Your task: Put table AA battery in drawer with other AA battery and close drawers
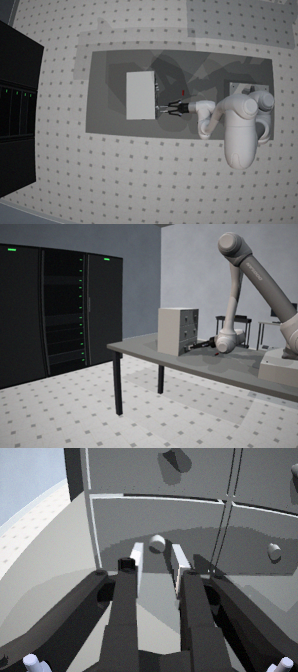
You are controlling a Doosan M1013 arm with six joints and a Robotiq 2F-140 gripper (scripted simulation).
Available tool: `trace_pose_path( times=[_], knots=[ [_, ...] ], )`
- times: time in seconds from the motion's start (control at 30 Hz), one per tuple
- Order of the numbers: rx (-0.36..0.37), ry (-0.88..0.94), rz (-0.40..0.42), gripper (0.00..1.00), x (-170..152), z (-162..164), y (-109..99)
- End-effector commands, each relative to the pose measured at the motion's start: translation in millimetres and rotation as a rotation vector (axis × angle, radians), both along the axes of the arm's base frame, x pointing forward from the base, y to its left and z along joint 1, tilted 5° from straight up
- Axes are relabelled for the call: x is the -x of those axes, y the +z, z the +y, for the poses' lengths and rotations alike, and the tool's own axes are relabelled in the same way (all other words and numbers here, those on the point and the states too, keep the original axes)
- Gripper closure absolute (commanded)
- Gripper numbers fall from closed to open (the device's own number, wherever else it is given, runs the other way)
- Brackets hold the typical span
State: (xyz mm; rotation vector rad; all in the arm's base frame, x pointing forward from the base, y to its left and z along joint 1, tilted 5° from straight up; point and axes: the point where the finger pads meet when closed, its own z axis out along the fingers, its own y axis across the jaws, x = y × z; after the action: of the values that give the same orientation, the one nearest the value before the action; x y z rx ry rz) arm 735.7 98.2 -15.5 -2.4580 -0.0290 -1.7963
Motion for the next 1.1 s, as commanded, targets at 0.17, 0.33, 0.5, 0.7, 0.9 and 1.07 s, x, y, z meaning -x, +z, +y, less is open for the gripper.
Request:
trace_pose_path(
  times=[0.17,0.33,0.5,0.7,0.9,1.07],
  knots=[
    [0.000,0.000,0.000,0.80,-9.5,0.7,0.5],
    [0.000,0.000,0.000,0.80,-17.3,1.2,0.9],
    [0.000,0.000,0.000,0.80,-22.0,1.6,1.1],
    [0.000,0.000,0.000,0.80,-23.2,1.7,1.1],
    [0.000,0.000,0.000,0.80,-23.2,1.7,1.1],
    [0.000,0.000,0.000,0.80,-23.2,1.7,1.1]
  ],
)
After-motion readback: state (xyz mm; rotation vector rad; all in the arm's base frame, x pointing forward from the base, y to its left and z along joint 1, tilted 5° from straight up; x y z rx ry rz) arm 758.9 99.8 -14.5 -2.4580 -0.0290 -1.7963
